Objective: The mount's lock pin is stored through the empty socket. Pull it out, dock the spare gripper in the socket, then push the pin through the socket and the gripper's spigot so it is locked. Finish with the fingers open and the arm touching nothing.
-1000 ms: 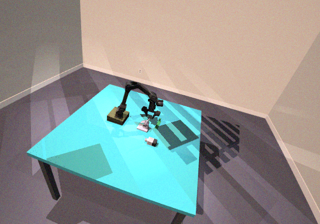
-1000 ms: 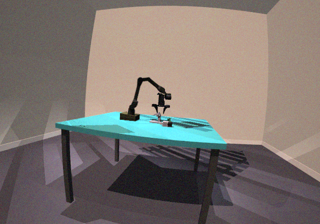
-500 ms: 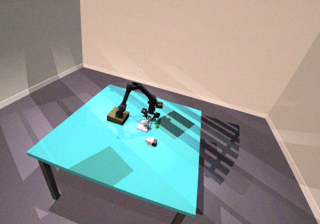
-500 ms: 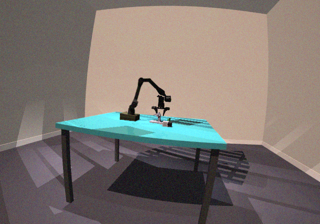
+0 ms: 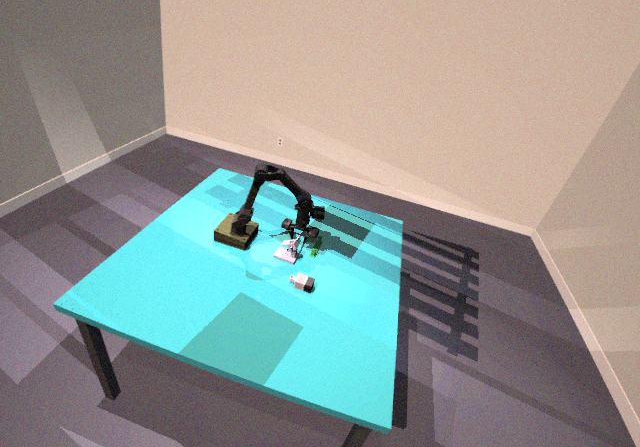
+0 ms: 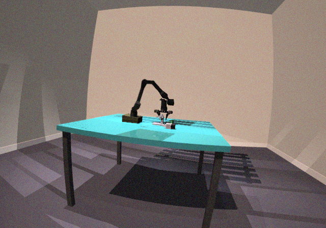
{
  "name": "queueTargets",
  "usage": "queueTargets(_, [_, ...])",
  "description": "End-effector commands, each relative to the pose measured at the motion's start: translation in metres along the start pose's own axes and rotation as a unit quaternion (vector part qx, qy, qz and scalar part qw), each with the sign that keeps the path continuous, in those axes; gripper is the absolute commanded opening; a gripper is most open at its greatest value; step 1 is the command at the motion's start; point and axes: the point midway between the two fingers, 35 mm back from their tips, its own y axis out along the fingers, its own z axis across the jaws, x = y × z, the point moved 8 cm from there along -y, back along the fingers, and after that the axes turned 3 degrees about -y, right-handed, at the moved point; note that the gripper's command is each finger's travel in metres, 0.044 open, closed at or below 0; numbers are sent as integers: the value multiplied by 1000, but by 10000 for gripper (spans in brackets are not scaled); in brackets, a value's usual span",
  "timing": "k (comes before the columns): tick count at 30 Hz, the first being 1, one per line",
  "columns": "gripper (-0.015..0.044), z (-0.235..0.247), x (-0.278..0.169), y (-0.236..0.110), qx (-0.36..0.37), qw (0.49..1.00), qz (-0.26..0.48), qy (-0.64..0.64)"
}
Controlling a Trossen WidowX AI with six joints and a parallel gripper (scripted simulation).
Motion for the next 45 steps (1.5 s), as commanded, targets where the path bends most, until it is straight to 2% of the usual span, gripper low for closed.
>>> queueTargets(1, [274, 0, 0, 2, 2, 1000, -1, -2])
queueTargets(11, [11, 0, 0, 2, 2, 1000, -1, -2])
queueTargets(12, [5, 0, 0, 2, 2, 1000, -1, -2])
queueTargets(20, [0, 0, 0, 1, 2, 1000, -6, -1])
queueTargets(33, [0, -2, -7, -8, 3, 995, -94, 10])
queueTargets(45, [0, -4, -2, -11, 5, 994, -107, 10])
